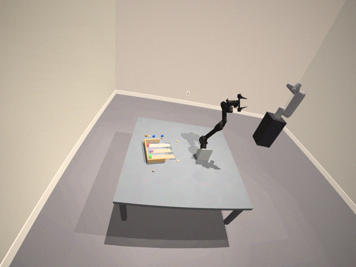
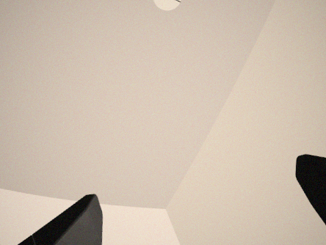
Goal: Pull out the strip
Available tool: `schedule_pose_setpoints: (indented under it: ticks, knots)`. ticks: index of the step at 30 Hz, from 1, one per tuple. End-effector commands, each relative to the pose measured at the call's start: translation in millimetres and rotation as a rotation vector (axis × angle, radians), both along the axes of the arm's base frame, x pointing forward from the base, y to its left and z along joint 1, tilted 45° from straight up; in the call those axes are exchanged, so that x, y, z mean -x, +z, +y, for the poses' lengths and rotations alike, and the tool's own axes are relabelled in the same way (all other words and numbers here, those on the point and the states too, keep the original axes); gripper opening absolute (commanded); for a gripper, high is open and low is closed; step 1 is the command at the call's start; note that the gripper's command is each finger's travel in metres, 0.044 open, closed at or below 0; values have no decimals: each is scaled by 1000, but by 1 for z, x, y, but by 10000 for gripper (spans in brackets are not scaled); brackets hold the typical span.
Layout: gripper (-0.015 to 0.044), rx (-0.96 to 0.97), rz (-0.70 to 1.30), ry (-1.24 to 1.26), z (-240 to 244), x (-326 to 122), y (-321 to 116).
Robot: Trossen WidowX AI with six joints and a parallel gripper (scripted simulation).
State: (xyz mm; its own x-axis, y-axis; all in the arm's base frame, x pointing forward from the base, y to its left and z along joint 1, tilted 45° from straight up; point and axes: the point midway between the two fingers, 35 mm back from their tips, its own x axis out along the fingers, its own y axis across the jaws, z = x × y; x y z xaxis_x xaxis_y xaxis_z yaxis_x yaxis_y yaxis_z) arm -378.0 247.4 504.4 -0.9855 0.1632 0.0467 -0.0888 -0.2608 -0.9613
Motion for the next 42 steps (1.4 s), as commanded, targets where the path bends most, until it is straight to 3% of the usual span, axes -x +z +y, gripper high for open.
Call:
schedule_pose_setpoints:
  ticks: [1,6,13,20,23,29,34,42]
  knots:
    - [400,-9,3,2,-1,0,1]
    - [400,-230,78,42,-41,-9,33]
    - [400,-580,307,131,-136,-52,99]
    - [400,-897,585,166,-224,-126,147]
    - [400,-997,659,94,-235,-145,157]
    - [400,-1216,939,45,-294,-234,175]
    - [400,-1180,1028,8,-301,-258,181]
    - [400,-1336,1371,-137,-336,-375,173]
